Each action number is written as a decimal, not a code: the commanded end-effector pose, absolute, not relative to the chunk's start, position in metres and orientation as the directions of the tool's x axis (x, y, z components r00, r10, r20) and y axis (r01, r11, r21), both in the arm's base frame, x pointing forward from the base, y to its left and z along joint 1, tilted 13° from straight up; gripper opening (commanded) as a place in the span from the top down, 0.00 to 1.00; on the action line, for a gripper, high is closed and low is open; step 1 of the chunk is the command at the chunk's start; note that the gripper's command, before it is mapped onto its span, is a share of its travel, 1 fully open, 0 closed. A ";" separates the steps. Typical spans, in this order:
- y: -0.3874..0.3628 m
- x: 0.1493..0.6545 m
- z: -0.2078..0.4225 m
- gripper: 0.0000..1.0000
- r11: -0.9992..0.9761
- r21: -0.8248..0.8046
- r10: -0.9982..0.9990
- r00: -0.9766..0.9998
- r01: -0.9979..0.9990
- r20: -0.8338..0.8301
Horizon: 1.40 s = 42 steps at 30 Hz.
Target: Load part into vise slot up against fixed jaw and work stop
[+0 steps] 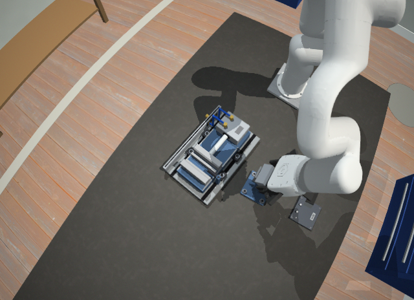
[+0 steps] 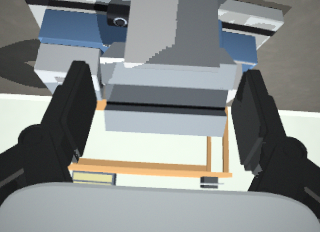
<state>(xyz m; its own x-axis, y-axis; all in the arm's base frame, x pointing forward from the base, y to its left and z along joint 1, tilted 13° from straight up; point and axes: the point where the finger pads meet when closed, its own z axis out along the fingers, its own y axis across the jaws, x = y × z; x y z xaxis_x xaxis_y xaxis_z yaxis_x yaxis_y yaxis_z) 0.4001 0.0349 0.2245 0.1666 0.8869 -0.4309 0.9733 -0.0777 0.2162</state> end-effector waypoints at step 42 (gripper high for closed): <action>0.038 0.401 0.224 0.11 -0.079 0.217 0.702 0.209 0.973 -0.681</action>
